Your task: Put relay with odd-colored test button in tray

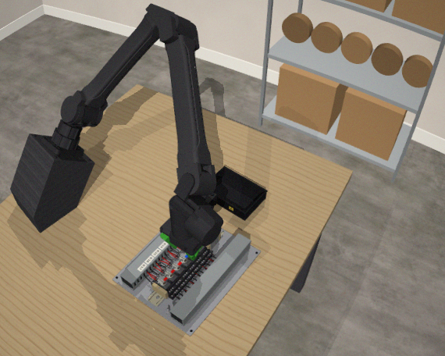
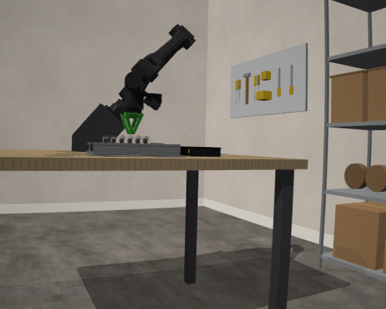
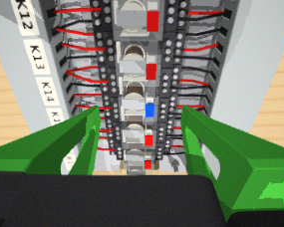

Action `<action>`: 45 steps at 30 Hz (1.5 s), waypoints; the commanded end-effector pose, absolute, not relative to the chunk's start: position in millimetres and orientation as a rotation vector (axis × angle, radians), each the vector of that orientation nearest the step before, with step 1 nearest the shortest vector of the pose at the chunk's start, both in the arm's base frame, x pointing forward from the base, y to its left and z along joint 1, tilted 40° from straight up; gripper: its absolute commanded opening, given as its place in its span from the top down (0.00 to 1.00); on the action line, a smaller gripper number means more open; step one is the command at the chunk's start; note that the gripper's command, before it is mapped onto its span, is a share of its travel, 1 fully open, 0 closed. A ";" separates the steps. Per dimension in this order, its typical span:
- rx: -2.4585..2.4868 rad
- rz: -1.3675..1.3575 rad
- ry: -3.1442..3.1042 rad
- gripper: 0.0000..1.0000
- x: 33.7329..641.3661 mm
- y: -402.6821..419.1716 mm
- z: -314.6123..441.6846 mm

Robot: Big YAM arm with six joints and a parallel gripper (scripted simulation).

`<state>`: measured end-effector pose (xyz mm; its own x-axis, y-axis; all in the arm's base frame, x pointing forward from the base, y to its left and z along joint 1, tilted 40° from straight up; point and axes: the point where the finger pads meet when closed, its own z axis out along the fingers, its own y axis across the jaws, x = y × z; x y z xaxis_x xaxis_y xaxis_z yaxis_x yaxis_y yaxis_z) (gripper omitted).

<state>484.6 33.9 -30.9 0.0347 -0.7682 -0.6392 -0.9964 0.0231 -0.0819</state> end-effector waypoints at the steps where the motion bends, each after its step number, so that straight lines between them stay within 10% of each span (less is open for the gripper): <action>1: -1.762 0.541 1.796 0.41 486.7 19.8 -30.8; 45: -1.778 0.533 1.777 0.41 488.2 24.6 -27.9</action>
